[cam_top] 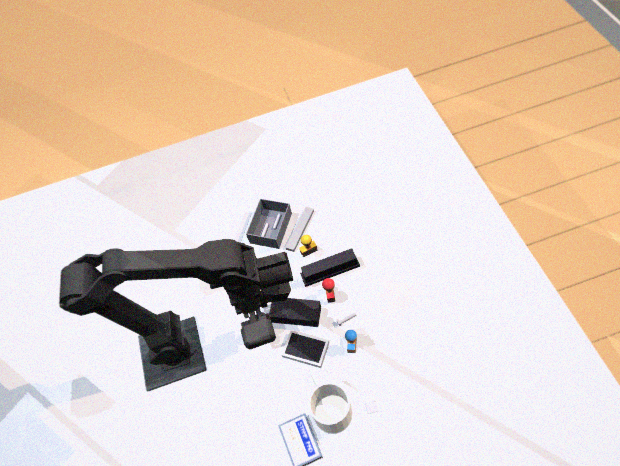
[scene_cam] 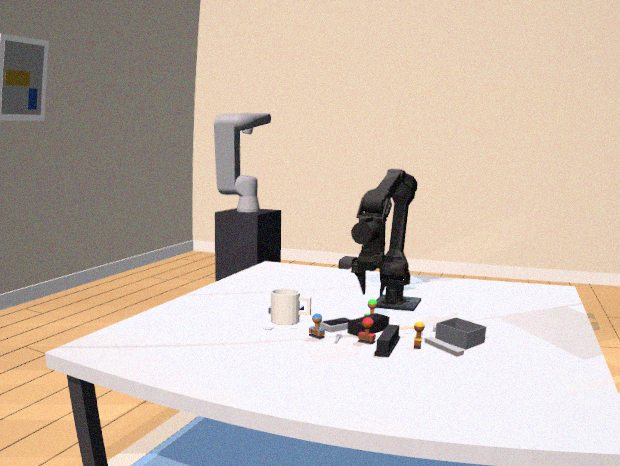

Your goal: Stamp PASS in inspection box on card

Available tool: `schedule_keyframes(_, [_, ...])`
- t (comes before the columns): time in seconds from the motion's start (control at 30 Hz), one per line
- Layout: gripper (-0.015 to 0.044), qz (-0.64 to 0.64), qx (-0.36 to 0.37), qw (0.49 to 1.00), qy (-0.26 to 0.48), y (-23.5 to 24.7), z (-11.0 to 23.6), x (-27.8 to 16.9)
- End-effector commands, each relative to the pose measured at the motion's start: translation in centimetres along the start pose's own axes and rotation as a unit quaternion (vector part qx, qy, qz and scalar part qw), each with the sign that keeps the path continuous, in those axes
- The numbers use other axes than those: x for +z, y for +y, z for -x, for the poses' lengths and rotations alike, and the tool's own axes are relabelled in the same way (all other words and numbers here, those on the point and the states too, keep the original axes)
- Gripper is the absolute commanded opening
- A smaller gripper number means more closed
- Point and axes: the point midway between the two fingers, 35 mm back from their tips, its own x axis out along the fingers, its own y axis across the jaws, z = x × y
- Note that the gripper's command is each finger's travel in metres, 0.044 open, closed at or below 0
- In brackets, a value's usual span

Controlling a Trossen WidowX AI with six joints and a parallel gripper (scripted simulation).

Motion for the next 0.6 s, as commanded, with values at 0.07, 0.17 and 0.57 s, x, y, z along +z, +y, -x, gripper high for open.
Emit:
schedule_keyframes(0.07, [0.022, 0.002, -0.001, 1.0, 0.005, 0.0, -1.1, -0.1])
schedule_keyframes(0.17, [0.022, 0.002, -0.001, 1.0, 0.005, 0.0, -1.6, -0.1])
schedule_keyframes(0.57, [0.022, 0.002, -0.001, 1.0, 0.005, 0.0, -3.6, -0.2])
